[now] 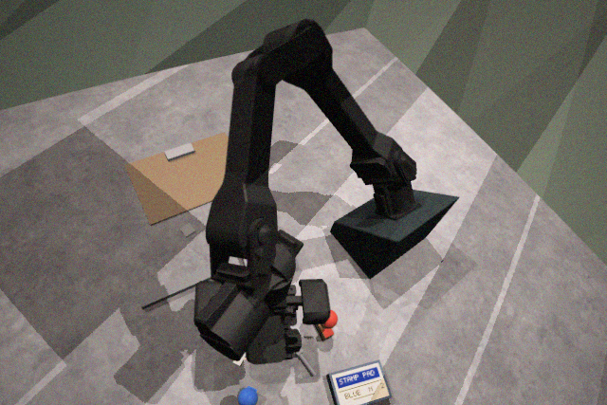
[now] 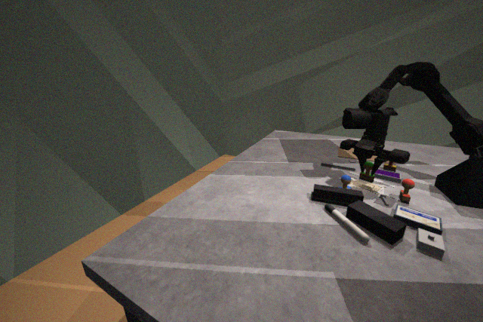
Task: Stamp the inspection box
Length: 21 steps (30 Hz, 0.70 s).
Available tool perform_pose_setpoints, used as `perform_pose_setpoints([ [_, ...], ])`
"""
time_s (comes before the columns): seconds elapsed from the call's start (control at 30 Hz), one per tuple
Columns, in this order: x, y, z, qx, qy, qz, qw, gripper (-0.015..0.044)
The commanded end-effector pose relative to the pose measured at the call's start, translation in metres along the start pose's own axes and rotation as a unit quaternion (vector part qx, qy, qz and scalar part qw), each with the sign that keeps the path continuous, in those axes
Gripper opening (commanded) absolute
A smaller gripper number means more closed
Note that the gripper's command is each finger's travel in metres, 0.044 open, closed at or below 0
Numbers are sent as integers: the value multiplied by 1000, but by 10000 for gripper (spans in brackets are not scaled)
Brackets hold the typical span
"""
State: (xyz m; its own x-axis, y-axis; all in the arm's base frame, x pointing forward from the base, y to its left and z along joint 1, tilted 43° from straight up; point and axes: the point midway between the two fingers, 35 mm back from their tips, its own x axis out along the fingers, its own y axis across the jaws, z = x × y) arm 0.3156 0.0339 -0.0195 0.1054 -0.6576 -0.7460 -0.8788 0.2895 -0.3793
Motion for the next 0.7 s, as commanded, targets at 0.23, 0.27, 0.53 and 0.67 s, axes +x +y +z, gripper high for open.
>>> perform_pose_setpoints([
  [0.23,9,0,-2,-1,2,0,1000,0],
  [0.27,10,0,-2,-1,2,0,1000,0],
  [0.53,15,1,-3,-1,2,0,1000,0],
  [0.67,17,1,-3,-1,2,0,1000,0],
])
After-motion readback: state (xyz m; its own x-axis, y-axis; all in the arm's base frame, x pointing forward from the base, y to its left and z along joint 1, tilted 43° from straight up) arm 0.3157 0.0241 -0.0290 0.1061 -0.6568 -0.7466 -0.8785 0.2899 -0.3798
